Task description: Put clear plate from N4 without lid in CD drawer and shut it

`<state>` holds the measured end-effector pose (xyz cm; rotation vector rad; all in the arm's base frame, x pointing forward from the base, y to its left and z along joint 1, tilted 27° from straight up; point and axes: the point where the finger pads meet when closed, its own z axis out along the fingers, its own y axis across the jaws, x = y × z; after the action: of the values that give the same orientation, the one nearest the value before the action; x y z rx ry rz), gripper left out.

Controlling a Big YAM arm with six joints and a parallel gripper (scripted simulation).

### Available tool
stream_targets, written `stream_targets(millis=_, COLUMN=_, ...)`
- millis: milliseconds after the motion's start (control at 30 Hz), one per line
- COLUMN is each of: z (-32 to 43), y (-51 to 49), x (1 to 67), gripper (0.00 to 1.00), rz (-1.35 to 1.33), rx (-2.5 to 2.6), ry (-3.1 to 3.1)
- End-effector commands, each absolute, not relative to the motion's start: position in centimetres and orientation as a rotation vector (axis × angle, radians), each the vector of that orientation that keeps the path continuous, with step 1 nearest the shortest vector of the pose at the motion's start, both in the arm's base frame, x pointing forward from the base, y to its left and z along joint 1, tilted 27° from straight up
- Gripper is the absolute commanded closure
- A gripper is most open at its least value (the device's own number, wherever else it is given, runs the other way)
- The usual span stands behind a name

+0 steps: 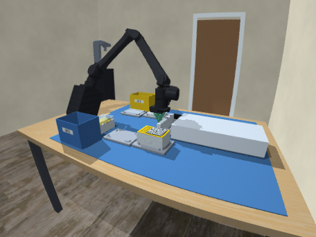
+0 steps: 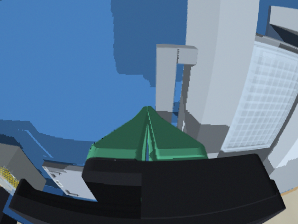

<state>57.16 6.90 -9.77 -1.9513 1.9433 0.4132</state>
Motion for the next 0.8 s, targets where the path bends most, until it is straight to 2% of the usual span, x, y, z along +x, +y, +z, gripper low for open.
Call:
stream_targets(millis=0, z=-8.6, y=7.6, x=60.5, gripper=1.0, rz=0.366, rx=-1.945, ry=1.916)
stream_targets(millis=767, z=-8.4, y=7.6, x=62.9, gripper=1.0, rz=0.346, rx=-1.941, ry=1.904)
